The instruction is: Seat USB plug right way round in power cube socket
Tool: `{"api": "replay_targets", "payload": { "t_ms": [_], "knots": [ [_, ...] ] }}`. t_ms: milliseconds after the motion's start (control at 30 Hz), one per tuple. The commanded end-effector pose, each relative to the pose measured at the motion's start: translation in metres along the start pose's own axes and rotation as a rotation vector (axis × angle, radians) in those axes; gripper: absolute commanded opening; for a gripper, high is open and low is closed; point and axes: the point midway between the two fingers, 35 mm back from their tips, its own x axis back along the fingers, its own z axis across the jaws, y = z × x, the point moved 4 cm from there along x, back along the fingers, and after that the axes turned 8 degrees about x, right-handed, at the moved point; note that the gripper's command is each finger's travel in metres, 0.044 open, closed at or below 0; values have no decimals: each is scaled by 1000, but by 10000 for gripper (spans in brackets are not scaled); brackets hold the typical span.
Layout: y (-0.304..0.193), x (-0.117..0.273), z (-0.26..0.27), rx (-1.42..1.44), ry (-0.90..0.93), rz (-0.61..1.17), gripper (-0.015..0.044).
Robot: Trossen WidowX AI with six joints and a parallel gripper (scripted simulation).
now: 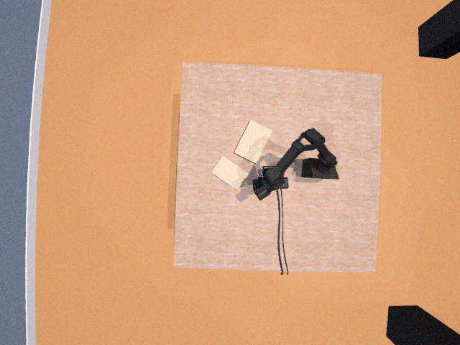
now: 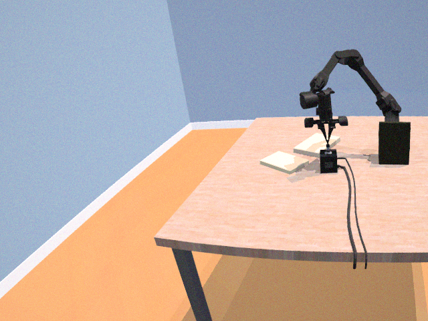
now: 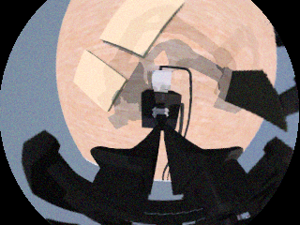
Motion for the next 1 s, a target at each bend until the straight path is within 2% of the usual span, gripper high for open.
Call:
{"api": "replay_targets", "payload": {
  "t_ms": [0,967],
  "knots": [
    [-1,-1,0,-3,0,5,0],
    [-2,-4,0,-15,3,19,0]
  ]
}}
